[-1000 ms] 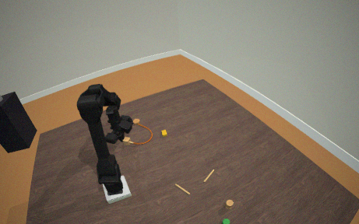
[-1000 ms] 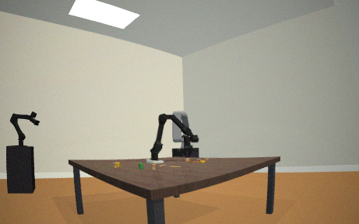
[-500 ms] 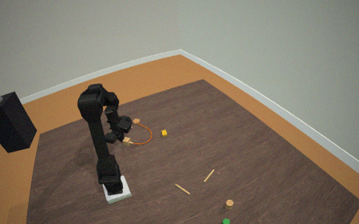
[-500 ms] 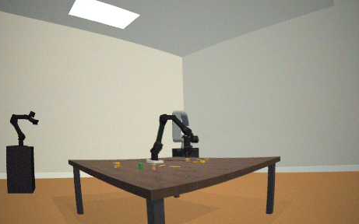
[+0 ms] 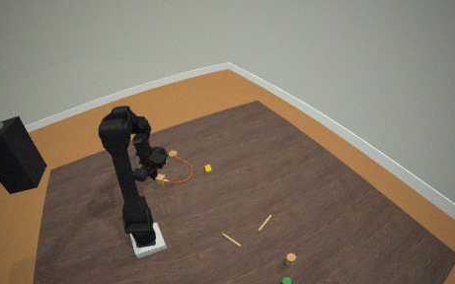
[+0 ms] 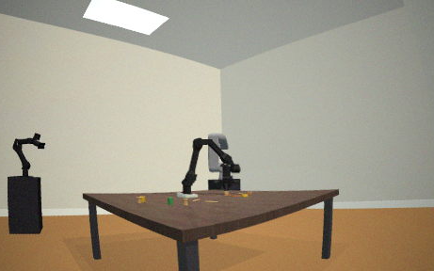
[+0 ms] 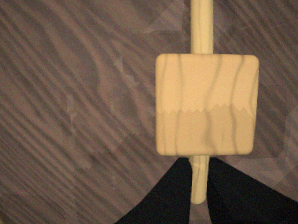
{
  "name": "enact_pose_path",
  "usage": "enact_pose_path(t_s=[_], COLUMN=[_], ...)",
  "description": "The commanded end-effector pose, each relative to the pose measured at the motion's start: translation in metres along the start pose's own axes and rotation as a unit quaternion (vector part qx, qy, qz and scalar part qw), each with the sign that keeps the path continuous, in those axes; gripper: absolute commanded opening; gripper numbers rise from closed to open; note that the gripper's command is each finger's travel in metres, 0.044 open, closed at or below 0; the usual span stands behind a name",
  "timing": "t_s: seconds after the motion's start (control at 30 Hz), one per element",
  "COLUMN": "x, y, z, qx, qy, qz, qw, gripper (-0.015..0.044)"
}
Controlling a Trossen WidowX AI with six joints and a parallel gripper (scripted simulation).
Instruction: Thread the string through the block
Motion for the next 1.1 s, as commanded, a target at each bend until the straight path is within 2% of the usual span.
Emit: enact_pose_path(t_s=[0.0,1.07], x=[0.001,0.038], y=[0.001,0.004], z=[-0.001,-0.004], qx=[0.000,0.005], qy=[0.000,0.001], qz=[0.001,0.001], qw=[1.000,1.000], gripper=[0.0000,0.0000])
Point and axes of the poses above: the point midway between the two fingers, 35 mm back from their tips, its own z axis out along the fingers, its own y axis across the jaws, x = y × z, the point moved 2 cm from there along -z, back along the fingers, and after that the axes turned 4 degrees about -z, right-handed, at the moved point
